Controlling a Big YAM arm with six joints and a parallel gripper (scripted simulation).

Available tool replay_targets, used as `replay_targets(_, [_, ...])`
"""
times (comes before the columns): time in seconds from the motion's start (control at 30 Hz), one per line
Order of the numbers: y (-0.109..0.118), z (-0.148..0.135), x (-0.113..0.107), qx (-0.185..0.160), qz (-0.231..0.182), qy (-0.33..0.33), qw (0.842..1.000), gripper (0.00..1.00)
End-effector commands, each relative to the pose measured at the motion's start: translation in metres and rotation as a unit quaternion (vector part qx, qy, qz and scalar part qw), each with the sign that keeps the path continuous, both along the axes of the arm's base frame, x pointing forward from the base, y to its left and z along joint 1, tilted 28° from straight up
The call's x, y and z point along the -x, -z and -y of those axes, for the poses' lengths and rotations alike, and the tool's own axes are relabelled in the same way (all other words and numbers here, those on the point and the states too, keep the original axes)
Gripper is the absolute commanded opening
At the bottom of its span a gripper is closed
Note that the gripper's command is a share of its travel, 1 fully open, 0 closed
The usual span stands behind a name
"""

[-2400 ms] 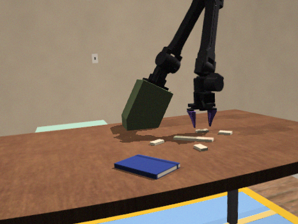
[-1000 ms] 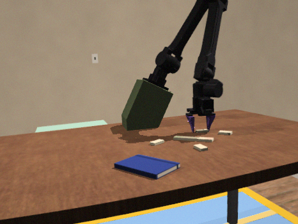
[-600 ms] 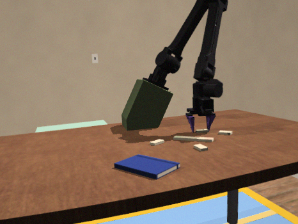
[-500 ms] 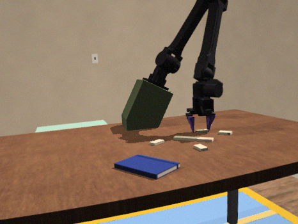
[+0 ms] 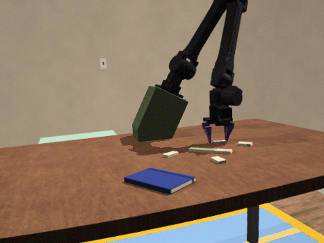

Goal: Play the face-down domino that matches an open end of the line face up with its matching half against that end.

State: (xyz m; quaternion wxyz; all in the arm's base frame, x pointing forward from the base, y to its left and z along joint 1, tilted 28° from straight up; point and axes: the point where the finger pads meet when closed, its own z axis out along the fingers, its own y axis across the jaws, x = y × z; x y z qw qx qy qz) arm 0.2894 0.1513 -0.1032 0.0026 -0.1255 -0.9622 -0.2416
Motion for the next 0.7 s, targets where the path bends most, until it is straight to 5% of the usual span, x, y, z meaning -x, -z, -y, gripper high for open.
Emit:
replay_targets(0.0, [-0.003, -0.005, -0.019, 0.000, 0.020, 0.009, 1.000, 0.69])
replay_targets(0.33, [-0.004, -0.007, -0.027, 0.001, 0.028, 0.012, 1.000, 0.69])
replay_targets(0.37, [-0.002, -0.001, -0.005, 0.000, 0.006, 0.003, 1.000, 0.69])
replay_targets(0.67, [-0.006, -0.007, -0.032, 0.001, 0.034, 0.015, 0.999, 0.69])
